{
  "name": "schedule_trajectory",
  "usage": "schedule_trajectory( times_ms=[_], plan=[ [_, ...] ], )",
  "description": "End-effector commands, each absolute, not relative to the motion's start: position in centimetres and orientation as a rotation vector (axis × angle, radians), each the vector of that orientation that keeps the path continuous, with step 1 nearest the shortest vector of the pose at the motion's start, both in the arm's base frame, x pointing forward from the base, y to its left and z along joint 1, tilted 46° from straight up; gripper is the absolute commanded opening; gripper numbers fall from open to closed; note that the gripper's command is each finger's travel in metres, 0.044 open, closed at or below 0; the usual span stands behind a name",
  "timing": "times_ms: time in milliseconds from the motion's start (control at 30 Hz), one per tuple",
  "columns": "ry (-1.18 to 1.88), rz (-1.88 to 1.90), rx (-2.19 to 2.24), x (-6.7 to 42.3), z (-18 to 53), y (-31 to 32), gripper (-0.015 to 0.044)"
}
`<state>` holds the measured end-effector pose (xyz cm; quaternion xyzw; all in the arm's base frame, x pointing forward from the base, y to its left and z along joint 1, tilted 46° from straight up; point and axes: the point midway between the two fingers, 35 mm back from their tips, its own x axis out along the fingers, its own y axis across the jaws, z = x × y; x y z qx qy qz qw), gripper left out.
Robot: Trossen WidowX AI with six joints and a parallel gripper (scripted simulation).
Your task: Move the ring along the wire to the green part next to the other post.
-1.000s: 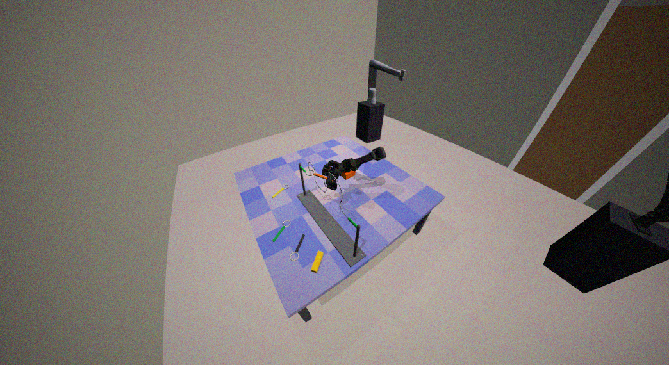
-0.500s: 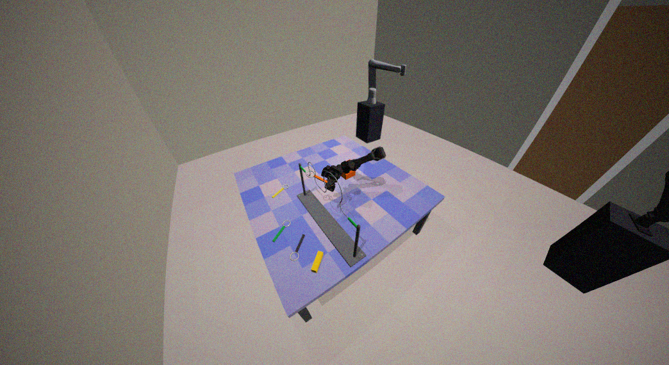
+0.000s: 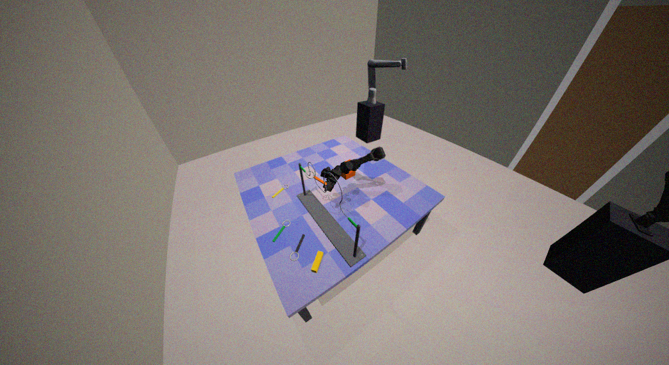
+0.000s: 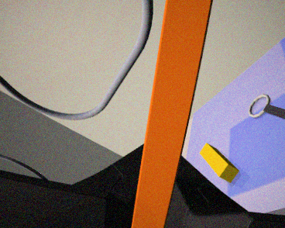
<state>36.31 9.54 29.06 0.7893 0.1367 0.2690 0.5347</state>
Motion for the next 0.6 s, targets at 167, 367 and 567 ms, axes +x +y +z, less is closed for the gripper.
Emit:
schedule_trajectory(
  times_ms=[167,367,567],
  plan=[
    [0.332,0.582,1.786,36.6,27.0,10.2,-0.015],
    [0.312,0.523,1.697,37.1,25.6,10.8,-0.015],
    [0.32,0.511,1.628,37.1,24.6,10.9,-0.015]
  ],
)
